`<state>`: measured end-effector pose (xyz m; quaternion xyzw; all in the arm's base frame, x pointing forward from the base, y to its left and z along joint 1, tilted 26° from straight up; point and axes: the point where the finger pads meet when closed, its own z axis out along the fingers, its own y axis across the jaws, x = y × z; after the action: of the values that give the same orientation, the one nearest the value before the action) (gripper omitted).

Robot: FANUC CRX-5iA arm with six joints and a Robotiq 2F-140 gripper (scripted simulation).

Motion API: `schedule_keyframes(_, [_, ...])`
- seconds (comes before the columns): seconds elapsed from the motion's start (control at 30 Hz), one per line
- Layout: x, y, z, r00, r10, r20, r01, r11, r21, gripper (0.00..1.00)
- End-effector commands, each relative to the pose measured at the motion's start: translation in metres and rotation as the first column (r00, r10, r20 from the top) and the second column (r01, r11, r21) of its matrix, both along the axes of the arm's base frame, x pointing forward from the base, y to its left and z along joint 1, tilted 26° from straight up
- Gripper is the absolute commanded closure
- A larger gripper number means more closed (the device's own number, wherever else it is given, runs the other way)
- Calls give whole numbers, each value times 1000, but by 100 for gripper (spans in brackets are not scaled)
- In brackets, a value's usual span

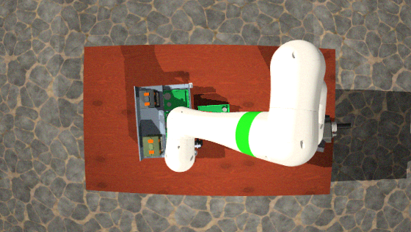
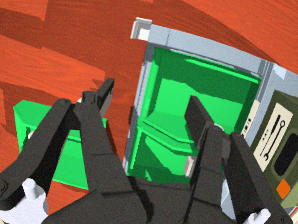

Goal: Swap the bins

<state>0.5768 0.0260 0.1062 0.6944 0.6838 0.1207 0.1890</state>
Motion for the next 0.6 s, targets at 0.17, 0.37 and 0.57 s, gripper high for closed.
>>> schedule_keyframes(0.17, [7, -1, -12, 1000, 0, 2, 0, 1000, 0, 38])
schedule_keyframes(0.37, [10, -2, -18, 1000, 0, 2, 0, 1000, 0, 38])
schedule_keyframes(0.57, [12, -2, -24, 1000, 0, 2, 0, 1000, 0, 38])
